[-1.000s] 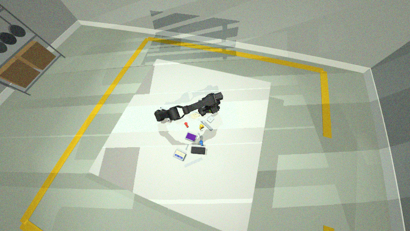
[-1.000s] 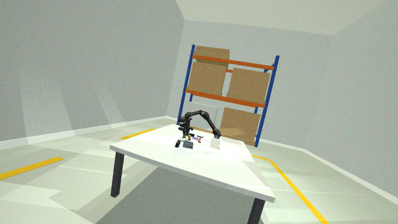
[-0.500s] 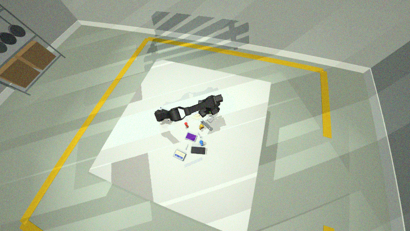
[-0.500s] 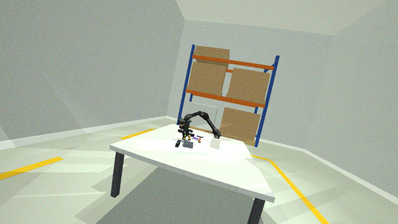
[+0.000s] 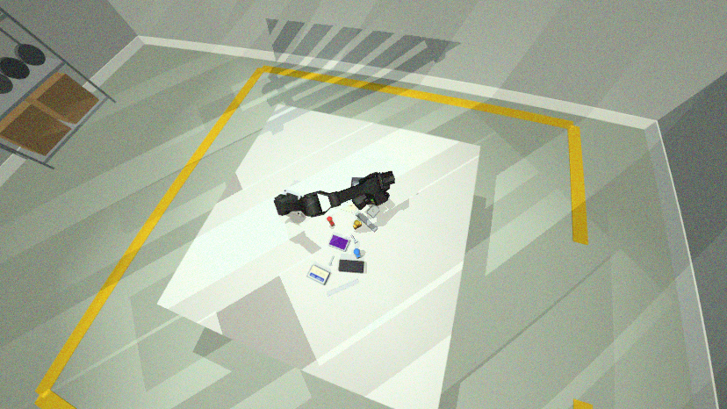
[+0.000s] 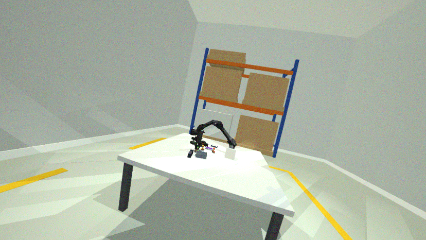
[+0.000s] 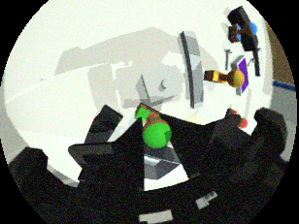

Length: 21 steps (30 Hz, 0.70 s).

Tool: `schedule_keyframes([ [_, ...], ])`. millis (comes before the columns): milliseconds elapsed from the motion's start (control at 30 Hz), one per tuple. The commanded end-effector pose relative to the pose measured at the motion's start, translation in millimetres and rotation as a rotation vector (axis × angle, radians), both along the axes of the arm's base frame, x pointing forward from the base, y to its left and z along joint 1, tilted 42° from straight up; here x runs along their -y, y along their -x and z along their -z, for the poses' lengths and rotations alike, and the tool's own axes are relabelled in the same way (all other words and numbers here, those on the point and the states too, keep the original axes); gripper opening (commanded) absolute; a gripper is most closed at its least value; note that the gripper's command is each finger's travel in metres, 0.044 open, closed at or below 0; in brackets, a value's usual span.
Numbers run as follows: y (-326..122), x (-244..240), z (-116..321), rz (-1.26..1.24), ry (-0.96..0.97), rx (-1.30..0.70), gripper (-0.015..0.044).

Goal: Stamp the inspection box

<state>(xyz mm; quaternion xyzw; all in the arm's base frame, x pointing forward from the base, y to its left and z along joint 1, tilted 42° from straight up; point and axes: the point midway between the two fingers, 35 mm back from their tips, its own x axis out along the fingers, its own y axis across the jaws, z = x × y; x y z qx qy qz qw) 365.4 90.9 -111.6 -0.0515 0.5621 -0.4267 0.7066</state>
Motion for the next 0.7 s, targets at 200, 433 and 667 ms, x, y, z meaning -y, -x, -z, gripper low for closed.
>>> schedule_keyframes([
  [200,0.7,4.0,3.8,0.001,0.001,-0.002,0.0079],
  [433,0.7,4.0,3.8,0.001,0.001,-0.002,0.0262],
  [667,-4.2,-36.8,-37.1,-0.004,-0.001,-0.005,0.0262],
])
